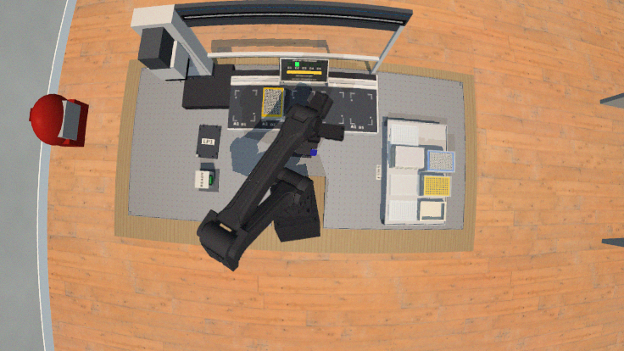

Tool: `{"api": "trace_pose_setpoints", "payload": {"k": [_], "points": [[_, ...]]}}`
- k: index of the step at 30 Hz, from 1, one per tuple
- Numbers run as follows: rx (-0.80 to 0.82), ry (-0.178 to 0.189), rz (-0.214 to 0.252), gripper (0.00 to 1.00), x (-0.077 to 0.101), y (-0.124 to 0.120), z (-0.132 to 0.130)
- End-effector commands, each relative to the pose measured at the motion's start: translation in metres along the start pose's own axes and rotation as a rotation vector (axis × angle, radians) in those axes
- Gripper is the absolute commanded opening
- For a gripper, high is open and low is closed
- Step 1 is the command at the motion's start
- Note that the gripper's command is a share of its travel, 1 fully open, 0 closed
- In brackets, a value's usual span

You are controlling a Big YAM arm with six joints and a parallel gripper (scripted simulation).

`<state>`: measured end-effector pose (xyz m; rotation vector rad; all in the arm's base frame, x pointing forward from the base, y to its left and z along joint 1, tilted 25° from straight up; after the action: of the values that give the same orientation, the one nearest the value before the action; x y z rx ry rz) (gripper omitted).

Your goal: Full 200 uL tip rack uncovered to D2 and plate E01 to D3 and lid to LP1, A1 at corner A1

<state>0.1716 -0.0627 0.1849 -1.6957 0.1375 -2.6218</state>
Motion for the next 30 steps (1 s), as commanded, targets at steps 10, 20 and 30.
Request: {"api": "trace_pose_setpoints", "payload": {"k": [10, 20, 30], "points": [[0.091, 0.052, -0.059, 1.0, 0.023, 0.071, 0.021], [0.092, 0.044, -0.064, 1.0, 0.023, 0.114, 0.018], [0.091, 0.038, -0.068, 1.0, 0.023, 0.161, 0.015]]}}
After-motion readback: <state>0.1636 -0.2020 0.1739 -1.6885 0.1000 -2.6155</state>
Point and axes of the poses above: the point where the finger pads meet when closed, its own x axis back along the fingers, its own z axis across the jaws, y = z × x, the point moved 4 cm from there along x, back along the fingers, and after that the axes turned 5 degrees about x, right-handed, at the moved point
